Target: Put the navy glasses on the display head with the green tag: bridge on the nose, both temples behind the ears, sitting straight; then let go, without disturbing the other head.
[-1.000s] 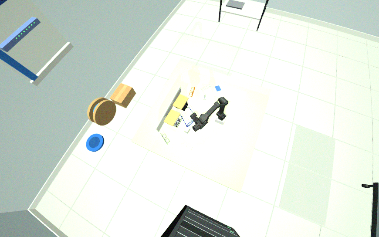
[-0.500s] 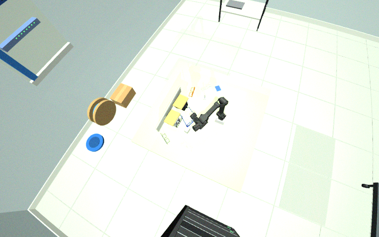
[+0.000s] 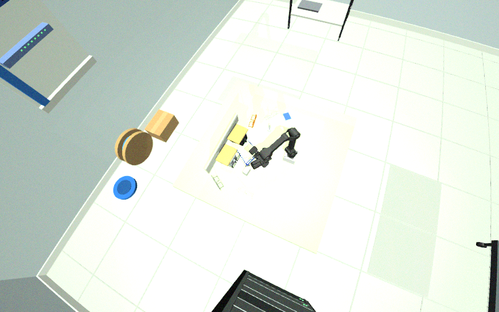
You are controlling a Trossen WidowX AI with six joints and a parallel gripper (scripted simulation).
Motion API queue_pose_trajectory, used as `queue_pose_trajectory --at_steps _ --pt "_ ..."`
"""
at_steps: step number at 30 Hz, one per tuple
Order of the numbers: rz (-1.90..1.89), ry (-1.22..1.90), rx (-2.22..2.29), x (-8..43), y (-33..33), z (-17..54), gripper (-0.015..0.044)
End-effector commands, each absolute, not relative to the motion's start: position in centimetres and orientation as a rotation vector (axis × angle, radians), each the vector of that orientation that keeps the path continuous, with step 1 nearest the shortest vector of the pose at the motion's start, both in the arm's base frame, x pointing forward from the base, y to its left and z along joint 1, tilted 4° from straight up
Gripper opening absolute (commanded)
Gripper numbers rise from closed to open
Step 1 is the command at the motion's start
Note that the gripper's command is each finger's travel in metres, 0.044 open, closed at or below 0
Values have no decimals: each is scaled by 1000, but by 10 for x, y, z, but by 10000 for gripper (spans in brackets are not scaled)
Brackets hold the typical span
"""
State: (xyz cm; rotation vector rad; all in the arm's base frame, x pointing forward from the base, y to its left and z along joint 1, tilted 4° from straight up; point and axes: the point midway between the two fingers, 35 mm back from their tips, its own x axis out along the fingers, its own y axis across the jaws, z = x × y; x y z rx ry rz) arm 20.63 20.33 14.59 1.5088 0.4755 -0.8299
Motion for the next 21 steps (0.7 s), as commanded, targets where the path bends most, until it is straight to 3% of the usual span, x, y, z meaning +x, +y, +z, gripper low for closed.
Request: queue_pose_trajectory --at_steps 1,21 --pt "-875 500 1465 213 192 142 0" --pt "-1078 716 1256 239 127 122 0"
